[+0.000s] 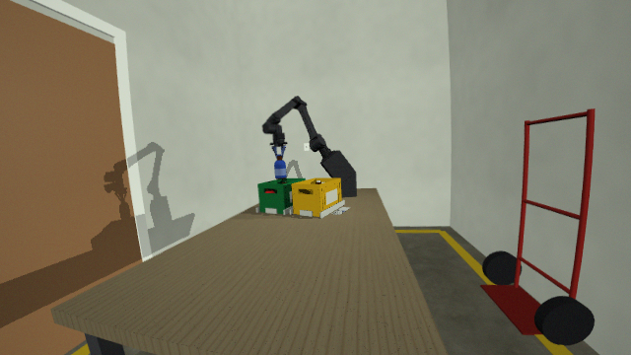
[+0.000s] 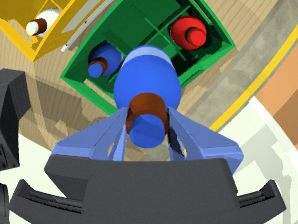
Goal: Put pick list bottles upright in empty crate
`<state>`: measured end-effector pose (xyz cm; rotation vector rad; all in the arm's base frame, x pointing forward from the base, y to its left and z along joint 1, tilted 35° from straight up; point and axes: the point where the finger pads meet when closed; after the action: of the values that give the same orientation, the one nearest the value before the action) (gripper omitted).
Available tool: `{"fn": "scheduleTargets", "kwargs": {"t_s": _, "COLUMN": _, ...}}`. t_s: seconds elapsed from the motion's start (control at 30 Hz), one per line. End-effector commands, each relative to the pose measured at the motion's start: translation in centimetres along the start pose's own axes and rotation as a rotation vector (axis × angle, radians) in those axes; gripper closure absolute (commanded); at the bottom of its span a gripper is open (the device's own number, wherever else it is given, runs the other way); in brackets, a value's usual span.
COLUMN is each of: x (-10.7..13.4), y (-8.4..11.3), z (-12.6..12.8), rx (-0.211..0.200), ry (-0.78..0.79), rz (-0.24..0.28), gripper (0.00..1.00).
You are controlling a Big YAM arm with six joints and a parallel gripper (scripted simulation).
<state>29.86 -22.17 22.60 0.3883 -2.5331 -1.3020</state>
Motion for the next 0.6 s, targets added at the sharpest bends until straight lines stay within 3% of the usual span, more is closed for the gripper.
{"fn": "scheduleTargets", "kwargs": {"t_s": 0.0, "x": -1.6, "y": 1.4, "z": -0.4, "rx": 0.023, "ry": -0.012, "rz": -0.03, "gripper": 1.0}}
{"fn": "scheduleTargets", "kwargs": {"t_s": 0.1, "x": -1.5, "y": 1.0, "z": 0.9, "rx": 0.016, "ry": -0.007, "rz": -0.024, "gripper": 1.0}}
{"fn": "scheduleTargets", "kwargs": {"t_s": 0.3, "x": -2.2, "y": 1.9, "z": 0.6, "rx": 0.034, "ry": -0.021, "rz": -0.041, "gripper": 1.0}}
{"fn": "scheduleTargets", "kwargs": {"t_s": 0.4, "x": -2.5, "y": 1.0, "z": 1.9, "rx": 0.013, "ry": -0.005, "rz": -0.022, "gripper": 1.0}}
{"fn": "scheduleTargets", "kwargs": {"t_s": 0.57, "x": -3.0, "y": 1.0, "z": 2.8, "rx": 0.012, "ry": -0.004, "rz": -0.021, "gripper": 1.0}}
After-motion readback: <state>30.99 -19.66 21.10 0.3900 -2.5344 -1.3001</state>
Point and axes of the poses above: the point where the finger pads meet when closed, its own y axis back along the fingers, its own z axis across the jaws, x = y × z, and after that the axes turned 4 degrees about -y, right-handed
